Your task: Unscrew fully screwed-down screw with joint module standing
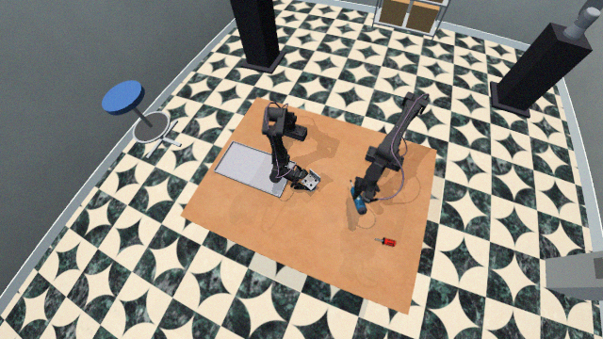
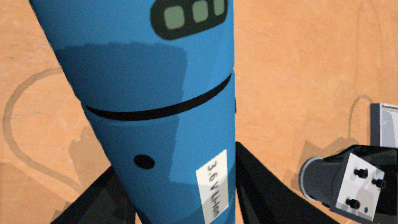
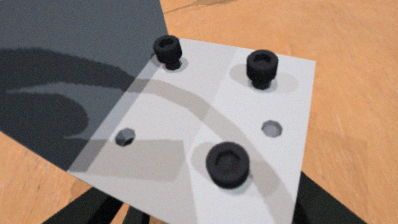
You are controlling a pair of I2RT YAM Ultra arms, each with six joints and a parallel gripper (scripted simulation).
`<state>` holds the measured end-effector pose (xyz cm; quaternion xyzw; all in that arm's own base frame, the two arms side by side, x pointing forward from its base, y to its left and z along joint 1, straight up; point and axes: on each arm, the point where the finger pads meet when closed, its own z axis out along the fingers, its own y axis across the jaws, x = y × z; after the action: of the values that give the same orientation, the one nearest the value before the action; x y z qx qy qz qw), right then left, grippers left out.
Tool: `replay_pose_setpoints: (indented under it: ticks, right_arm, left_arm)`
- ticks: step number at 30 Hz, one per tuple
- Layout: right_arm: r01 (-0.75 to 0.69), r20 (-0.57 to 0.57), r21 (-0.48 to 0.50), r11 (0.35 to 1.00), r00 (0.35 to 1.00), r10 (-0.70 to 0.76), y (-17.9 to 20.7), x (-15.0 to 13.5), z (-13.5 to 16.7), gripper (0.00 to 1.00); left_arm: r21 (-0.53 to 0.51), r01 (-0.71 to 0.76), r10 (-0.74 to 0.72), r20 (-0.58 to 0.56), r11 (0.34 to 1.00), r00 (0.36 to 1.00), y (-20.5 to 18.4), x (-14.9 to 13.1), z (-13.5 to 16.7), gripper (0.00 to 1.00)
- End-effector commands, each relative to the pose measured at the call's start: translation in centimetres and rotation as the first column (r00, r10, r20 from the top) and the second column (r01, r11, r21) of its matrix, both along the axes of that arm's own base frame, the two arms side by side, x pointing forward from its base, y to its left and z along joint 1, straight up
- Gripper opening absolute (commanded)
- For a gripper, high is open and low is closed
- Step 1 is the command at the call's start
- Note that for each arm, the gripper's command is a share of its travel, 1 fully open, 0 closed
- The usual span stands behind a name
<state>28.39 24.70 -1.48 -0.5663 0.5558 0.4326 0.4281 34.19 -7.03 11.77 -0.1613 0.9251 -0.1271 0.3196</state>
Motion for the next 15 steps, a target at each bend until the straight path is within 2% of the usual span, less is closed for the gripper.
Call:
replay_pose_setpoints:
  ticks: [1, 3, 4, 8, 11, 15]
  right_arm:
    - [-0.006, 0.015, 0.010, 1.000, 1.000, 0.006, 0.2, 0.3, 0.6, 0.59]
    - [-0.006, 0.015, 0.010, 1.000, 1.000, 0.006, 0.2, 0.3, 0.6, 0.59]
    - [-0.006, 0.015, 0.010, 1.000, 1.000, 0.006, 0.2, 0.3, 0.6, 0.59]
    - [-0.006, 0.015, 0.010, 1.000, 1.000, 0.006, 0.2, 0.3, 0.6, 0.59]
    - [-0.006, 0.015, 0.010, 1.000, 1.000, 0.006, 0.2, 0.3, 0.6, 0.59]
    - [-0.006, 0.015, 0.010, 1.000, 1.000, 0.006, 0.2, 0.3, 0.6, 0.59]
  left_arm:
    - [-0.039, -0.075, 0.077, 0.033, 0.996, 0.997, 1.1, 1.7, 2.2, 0.42]
    - [-0.045, -0.106, 0.107, 0.007, 0.993, 0.994, 1.8, 1.7, 1.9, 0.42]
    - [-0.060, -0.103, 0.107, 0.065, 0.993, 0.992, 1.7, 2.1, 3.5, 0.42]
    - [-0.061, -0.100, 0.104, 0.067, 0.993, 0.992, 1.6, 2.1, 3.6, 0.42]
    - [-0.050, -0.159, 0.157, -0.031, 0.986, 0.987, 2.9, 1.5, 1.4, 0.42]
    - [-0.058, -0.226, 0.222, -0.072, 0.972, 0.972, 4.3, 1.2, 1.2, 0.42]
